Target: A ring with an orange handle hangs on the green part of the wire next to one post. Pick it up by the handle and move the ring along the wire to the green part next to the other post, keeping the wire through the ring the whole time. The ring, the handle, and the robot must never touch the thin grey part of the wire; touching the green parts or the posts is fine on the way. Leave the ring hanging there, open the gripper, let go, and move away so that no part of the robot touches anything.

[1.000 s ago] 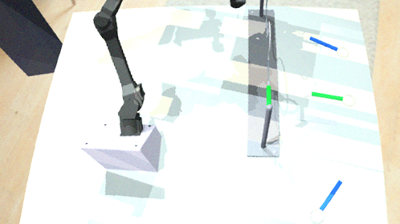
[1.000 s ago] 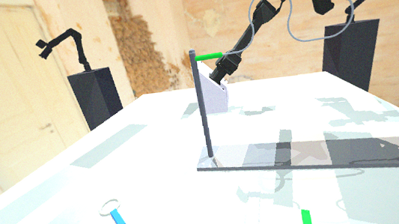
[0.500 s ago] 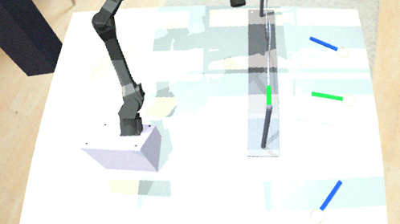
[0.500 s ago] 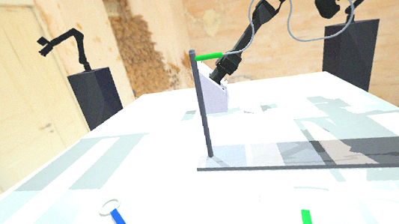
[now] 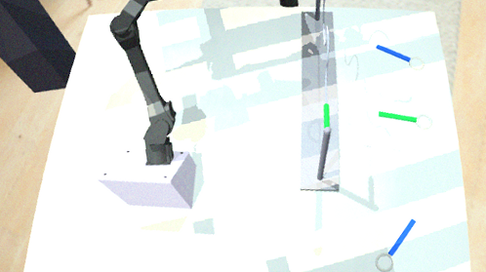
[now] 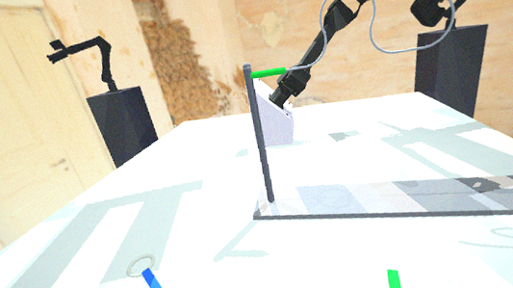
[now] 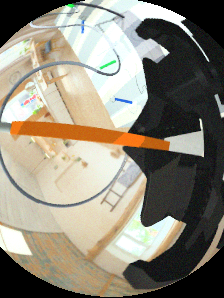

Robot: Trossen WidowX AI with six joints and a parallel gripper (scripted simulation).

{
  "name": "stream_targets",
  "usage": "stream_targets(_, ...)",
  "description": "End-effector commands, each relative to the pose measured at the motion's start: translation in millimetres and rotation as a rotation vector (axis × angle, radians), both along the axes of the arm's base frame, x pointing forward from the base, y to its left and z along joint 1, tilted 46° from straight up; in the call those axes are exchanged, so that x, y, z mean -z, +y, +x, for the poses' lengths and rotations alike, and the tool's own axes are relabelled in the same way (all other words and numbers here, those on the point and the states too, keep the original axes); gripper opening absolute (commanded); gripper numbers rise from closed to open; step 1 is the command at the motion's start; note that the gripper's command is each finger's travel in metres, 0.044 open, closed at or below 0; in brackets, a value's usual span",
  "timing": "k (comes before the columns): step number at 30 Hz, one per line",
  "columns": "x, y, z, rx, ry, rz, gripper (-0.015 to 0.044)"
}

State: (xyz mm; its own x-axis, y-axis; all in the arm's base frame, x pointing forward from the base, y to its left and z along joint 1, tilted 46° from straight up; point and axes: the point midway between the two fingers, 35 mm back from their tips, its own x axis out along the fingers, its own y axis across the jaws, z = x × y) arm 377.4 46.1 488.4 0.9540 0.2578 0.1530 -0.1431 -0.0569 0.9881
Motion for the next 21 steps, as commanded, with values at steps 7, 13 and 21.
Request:
stream_targets(7,-3.0,-1.1,-0.4,0.003,-0.018,0.129,-0.015)
stream_targets(13,-5.3,-1.5,-0.5,0.002,-0.03,0.203,-0.015)
stream_targets(21,-8.3,-2.3,-0.7,0.0,-0.046,0.302,-0.015)
